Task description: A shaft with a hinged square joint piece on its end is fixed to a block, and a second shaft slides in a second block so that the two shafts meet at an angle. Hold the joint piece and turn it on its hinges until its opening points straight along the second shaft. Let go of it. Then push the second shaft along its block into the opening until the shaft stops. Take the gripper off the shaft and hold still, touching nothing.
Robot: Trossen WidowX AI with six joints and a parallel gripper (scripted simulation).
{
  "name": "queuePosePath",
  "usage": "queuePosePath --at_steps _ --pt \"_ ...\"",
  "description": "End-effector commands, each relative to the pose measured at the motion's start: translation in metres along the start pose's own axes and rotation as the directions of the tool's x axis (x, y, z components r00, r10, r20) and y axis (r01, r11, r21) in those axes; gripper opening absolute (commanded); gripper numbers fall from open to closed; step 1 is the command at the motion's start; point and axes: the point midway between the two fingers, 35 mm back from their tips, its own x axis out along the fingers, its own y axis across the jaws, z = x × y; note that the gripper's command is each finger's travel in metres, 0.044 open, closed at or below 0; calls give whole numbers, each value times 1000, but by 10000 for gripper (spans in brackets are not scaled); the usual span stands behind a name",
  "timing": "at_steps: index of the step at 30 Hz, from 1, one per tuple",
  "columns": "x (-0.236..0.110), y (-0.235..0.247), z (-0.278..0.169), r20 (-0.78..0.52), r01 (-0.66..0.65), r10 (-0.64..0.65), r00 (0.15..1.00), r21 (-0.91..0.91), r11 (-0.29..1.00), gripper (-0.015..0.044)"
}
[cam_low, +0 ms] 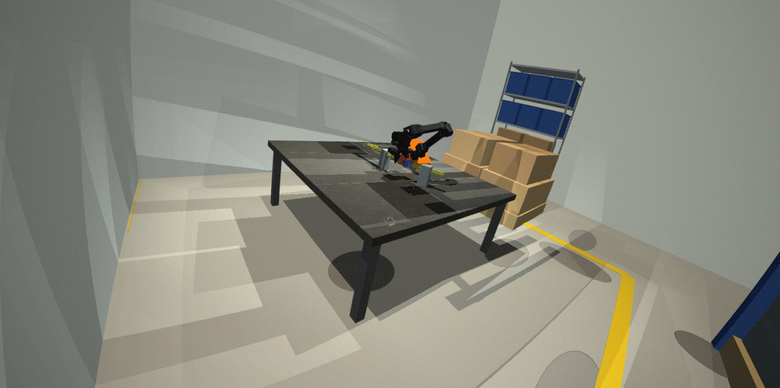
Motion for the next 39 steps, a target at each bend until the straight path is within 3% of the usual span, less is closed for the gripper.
queuePosePath --at_steps 1,3,8,14,21,39 --pt "1 0 0 -3 0 0 1000 4 1000 182" --pt "0 0 0 0 0 0 1000 0 1000 147" --pt "0 0 0 0 0 0 1000 0 1000 147" --pt "0 0 0 0 0 0 1000 0 1000 0" --pt "1 0 0 -22 0 0 1000 -5 1000 0" --pt "13 4 -2 -281 -8 -11 960 -66 998 0"
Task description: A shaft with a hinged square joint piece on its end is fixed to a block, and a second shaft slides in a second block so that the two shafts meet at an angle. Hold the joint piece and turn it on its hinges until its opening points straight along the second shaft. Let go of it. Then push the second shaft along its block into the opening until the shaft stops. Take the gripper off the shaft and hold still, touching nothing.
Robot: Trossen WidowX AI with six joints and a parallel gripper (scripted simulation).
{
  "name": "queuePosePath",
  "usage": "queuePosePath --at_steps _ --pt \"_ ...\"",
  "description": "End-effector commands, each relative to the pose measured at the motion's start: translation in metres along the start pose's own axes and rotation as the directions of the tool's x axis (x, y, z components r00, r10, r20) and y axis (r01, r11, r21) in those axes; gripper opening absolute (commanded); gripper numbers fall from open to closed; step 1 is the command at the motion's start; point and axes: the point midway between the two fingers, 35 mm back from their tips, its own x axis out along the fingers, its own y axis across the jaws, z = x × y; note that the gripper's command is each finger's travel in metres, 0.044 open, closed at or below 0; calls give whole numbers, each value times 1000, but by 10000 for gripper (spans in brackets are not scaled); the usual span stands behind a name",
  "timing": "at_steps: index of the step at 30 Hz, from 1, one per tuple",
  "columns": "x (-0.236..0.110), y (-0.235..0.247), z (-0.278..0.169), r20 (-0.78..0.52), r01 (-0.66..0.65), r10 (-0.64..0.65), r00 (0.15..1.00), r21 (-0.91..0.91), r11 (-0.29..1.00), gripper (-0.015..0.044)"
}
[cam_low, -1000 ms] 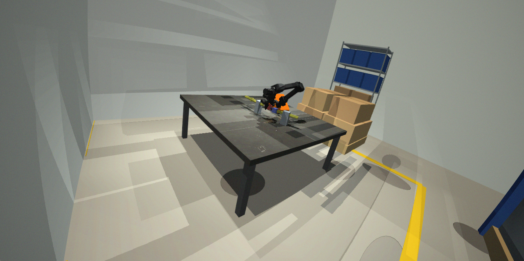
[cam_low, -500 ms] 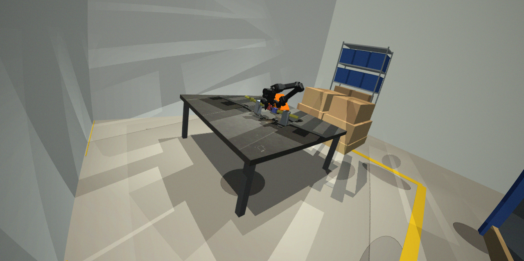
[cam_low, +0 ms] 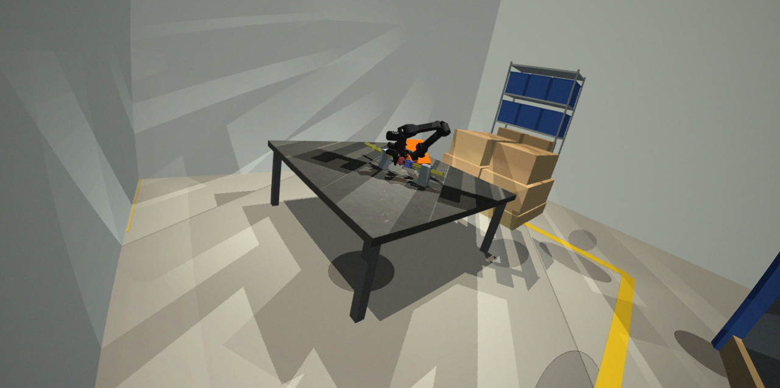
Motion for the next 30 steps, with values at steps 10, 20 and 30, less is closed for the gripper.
queuePosePath --at_steps 10,20,30 --pt "1 0 0 -20 1 -1 1000 -5 1000 0" --pt "1 0 0 -20 1 -1 1000 -5 1000 105" --pt "1 0 0 -20 1 -1 1000 -5 1000 304"
